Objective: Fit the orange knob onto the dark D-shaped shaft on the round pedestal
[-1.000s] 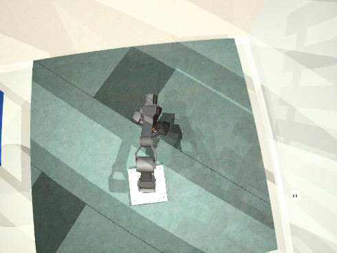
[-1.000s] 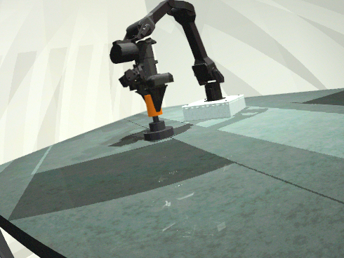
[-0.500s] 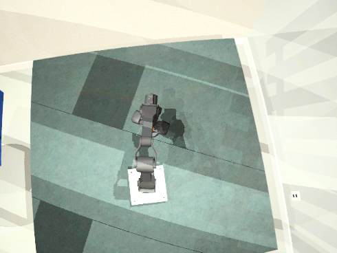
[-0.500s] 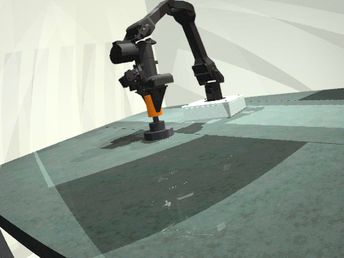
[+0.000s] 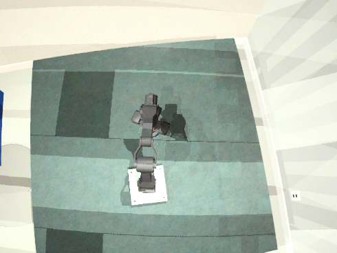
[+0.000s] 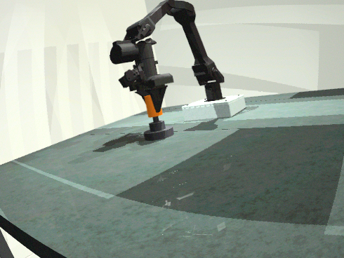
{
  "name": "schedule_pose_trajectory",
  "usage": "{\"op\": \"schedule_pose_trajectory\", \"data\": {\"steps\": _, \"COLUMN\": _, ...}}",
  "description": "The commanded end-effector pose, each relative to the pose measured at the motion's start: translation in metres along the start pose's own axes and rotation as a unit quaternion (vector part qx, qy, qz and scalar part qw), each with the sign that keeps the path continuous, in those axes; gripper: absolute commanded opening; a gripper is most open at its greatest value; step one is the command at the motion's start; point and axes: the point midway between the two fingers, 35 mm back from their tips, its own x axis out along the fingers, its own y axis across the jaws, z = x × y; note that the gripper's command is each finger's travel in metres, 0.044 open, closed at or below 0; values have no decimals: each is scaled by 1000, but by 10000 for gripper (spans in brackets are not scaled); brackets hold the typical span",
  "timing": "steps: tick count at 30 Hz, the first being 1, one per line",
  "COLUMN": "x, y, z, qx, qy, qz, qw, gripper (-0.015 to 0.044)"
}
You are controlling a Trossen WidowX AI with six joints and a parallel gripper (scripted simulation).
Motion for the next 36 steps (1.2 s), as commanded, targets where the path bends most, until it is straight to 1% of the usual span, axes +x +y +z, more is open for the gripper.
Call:
{"op": "schedule_pose_trajectory", "data": {"steps": 1, "x": -1, "y": 0, "z": 1, "qx": 2, "qy": -1, "qz": -1, "qw": 1000, "gripper": 0}}
{"op": "schedule_pose_trajectory", "data": {"steps": 7, "x": -5, "y": 1, "z": 1, "qx": 6, "qy": -1, "qz": -1, "qw": 1000, "gripper": 0}}
{"op": "schedule_pose_trajectory", "data": {"steps": 14, "x": -3, "y": 1, "z": 1, "qx": 106, "qy": -1, "qz": -1, "qw": 994, "gripper": 0}}
{"op": "schedule_pose_trajectory", "data": {"steps": 36, "x": 0, "y": 0, "z": 1, "qx": 106, "qy": -1, "qz": -1, "qw": 994, "gripper": 0}}
